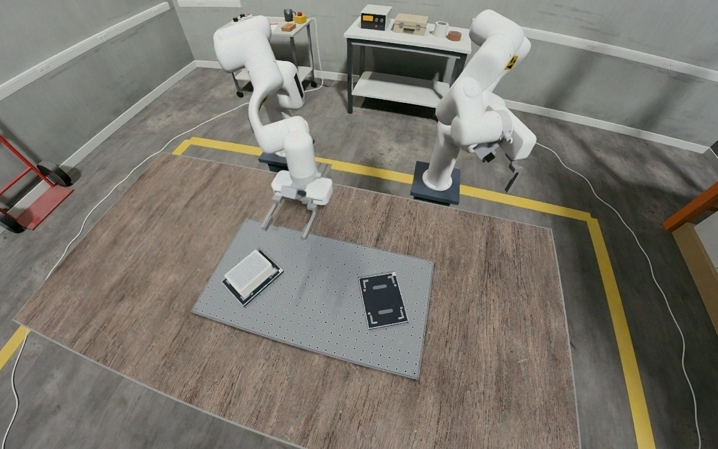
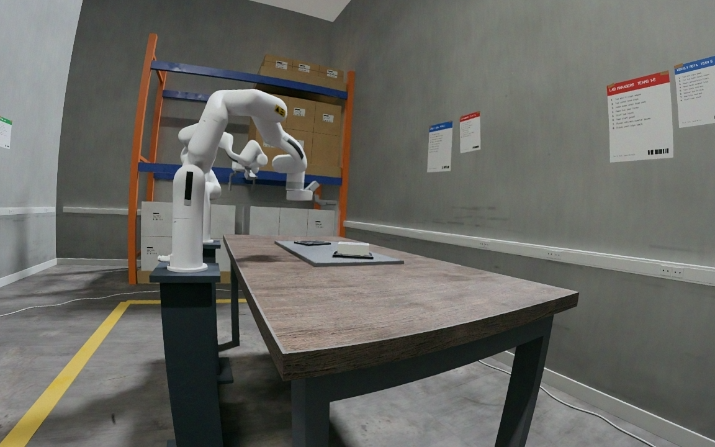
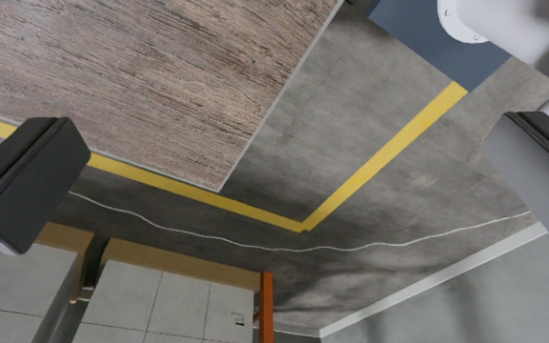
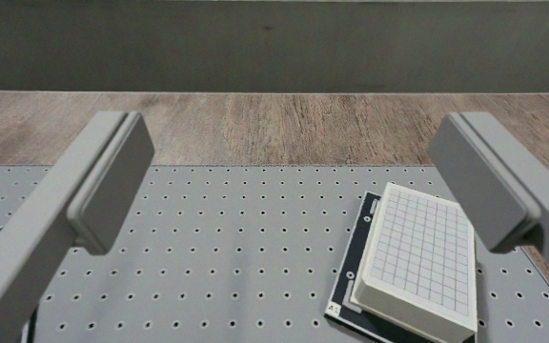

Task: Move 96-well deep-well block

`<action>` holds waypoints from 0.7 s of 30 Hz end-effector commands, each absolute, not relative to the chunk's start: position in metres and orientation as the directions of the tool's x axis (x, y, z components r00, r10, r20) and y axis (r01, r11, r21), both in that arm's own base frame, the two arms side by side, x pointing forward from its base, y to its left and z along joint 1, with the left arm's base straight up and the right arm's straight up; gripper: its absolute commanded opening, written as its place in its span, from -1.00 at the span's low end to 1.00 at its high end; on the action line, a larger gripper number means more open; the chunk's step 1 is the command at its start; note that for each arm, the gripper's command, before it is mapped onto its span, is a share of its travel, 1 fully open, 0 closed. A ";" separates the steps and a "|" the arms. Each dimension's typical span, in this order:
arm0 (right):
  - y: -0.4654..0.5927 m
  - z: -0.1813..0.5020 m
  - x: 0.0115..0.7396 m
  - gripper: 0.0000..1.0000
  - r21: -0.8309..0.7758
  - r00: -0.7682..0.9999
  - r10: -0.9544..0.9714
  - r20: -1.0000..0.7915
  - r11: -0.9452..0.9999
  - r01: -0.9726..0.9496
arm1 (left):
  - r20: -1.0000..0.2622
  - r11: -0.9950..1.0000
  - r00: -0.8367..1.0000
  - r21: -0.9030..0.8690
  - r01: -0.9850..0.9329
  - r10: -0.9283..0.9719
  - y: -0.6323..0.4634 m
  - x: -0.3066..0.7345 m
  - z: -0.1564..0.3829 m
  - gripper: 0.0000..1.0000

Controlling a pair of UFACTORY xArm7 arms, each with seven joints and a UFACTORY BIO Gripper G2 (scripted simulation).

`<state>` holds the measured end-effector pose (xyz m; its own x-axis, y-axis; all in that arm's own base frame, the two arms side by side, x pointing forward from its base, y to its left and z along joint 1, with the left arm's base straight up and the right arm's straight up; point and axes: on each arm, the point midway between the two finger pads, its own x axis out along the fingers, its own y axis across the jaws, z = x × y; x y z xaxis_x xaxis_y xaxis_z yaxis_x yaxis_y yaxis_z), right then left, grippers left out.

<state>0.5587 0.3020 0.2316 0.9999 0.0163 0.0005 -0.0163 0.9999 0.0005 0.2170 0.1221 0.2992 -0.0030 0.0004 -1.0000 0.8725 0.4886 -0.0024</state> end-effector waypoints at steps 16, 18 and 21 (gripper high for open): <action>0.362 0.287 0.524 -0.25 0.003 1.000 0.015 0.004 1.000 -0.015 | -1.000 0.489 0.000 0.000 0.872 0.000 0.122 0.218 0.300 1.00; 0.369 0.293 0.520 -0.25 0.003 1.000 0.015 0.004 1.000 -0.015 | -1.000 0.489 0.000 0.000 0.872 0.000 0.122 0.218 0.300 1.00; 0.373 0.296 0.518 -0.25 0.003 1.000 0.015 0.004 1.000 -0.015 | -1.000 0.489 0.000 0.000 0.872 0.000 0.122 0.218 0.300 1.00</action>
